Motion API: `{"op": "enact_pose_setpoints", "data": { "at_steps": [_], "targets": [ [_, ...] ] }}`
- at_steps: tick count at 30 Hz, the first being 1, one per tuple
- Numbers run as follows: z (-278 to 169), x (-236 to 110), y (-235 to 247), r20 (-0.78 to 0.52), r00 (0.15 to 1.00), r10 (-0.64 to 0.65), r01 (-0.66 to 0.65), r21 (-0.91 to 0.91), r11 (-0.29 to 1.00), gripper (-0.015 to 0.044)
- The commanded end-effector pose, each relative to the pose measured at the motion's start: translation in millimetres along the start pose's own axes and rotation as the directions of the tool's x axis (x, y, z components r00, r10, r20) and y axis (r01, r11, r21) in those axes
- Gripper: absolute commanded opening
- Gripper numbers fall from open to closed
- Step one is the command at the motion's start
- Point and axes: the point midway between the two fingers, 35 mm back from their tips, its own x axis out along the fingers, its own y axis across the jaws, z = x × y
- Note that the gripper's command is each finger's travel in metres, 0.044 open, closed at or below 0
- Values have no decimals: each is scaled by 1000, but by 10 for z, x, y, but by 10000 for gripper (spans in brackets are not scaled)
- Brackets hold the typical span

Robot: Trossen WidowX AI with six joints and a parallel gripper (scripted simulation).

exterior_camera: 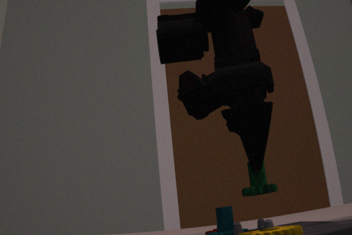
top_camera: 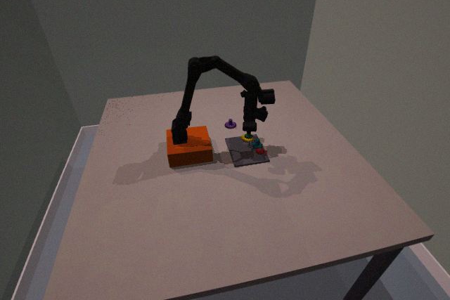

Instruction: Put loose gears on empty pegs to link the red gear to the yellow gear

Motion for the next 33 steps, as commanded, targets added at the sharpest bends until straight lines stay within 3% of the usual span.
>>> {"op": "enact_pose_setpoints", "data": {
  "at_steps": [1, 8, 16, 33],
  "targets": [
    [29, -15, 2, 9, 1000, 5, -5, -4, 1000, 0],
    [29, -15, 2, 9, 1000, 5, -5, 9, 1000, 0],
    [29, -15, 2, 9, 1000, 5, -6, 149, 989, 0],
    [29, -15, 2, 9, 1000, 5, -6, 152, 988, 0]
  ]
}}
